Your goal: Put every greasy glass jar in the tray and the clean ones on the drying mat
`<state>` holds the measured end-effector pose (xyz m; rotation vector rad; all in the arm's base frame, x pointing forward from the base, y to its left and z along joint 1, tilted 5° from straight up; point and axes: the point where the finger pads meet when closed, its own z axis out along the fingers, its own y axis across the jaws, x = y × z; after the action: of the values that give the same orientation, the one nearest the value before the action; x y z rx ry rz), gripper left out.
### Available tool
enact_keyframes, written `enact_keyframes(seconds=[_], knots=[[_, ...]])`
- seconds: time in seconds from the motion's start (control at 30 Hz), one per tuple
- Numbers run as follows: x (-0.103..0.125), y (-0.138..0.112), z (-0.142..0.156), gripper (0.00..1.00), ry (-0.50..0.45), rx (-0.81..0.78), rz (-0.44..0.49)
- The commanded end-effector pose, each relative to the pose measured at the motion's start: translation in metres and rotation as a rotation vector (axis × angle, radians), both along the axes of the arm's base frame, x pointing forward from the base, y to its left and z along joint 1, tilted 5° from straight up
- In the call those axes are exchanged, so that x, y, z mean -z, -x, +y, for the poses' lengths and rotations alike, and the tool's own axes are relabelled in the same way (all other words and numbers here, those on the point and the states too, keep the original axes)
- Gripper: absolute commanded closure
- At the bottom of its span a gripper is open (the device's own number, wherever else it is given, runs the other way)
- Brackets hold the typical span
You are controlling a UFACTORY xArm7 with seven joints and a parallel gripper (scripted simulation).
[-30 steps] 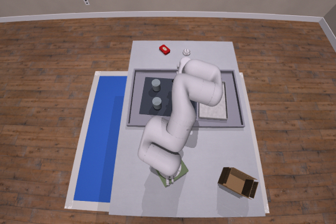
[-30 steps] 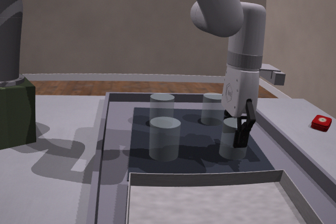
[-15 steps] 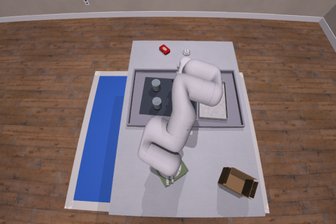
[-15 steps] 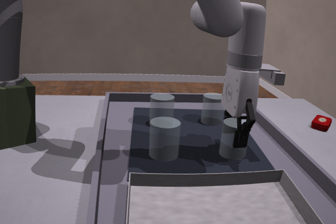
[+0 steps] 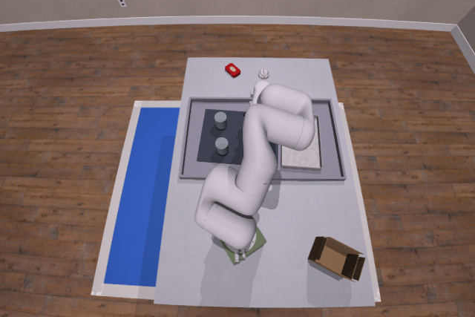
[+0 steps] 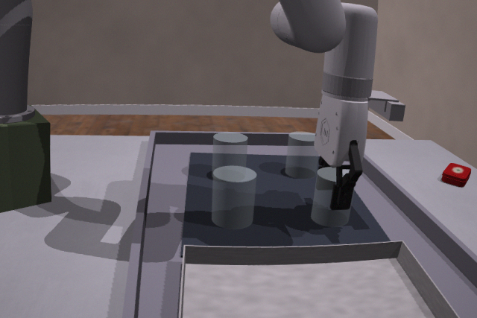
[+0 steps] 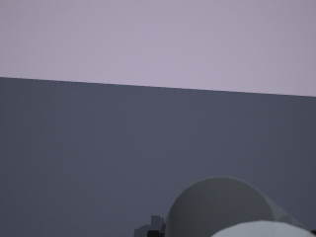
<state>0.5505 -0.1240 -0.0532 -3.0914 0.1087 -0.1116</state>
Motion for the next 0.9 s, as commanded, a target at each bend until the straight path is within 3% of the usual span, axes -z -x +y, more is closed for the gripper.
enact_keyframes(seconds=[0.0,0.87], knots=[[-0.0018,-0.0016,-0.0005,0.26,0.001,0.0,-0.004],[-0.0018,-0.0016,-0.0005,0.29,0.001,0.0,-0.004]])
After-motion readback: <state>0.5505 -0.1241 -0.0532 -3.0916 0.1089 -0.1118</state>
